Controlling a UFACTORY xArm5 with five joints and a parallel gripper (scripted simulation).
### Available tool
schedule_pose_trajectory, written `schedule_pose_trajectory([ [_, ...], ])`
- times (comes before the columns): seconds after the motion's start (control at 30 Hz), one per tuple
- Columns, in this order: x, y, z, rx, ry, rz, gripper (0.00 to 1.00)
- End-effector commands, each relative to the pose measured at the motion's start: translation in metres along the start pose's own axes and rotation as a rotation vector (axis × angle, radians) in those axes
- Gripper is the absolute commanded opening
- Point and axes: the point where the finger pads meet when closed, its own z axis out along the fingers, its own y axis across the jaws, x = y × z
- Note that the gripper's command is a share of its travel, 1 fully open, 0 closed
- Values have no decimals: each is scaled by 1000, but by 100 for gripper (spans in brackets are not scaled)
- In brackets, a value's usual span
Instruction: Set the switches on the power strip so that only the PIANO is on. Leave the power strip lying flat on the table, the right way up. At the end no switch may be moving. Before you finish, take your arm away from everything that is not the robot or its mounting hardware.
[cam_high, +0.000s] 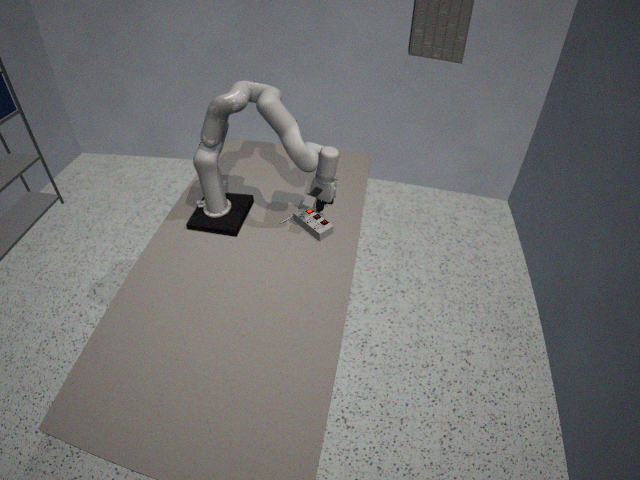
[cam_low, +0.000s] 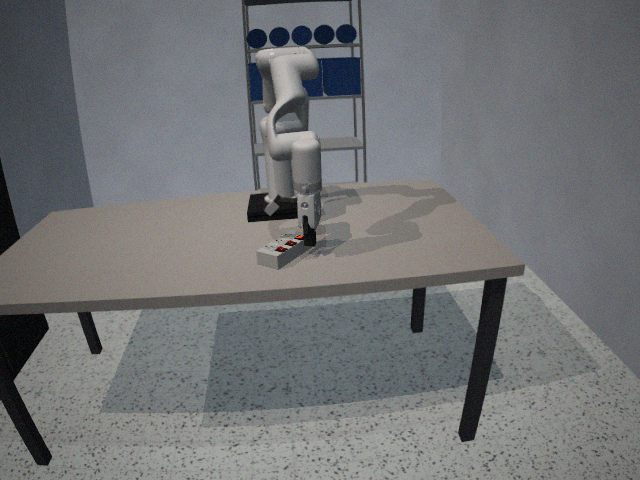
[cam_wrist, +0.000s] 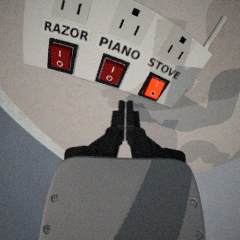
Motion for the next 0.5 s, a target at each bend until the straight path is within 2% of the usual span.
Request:
schedule_pose_trajectory([
  [0.0, -5, -13, -6, -1, 0, 14, 0],
  [0.23, -22, -59, -22, -20, 9, 75, 0],
  [0.3, -22, -59, -22, -20, 9, 75, 0],
  [0.37, -28, -76, -28, -28, 12, 100, 0],
  [0.47, -31, -85, -31, -33, 15, 114, 0],
])
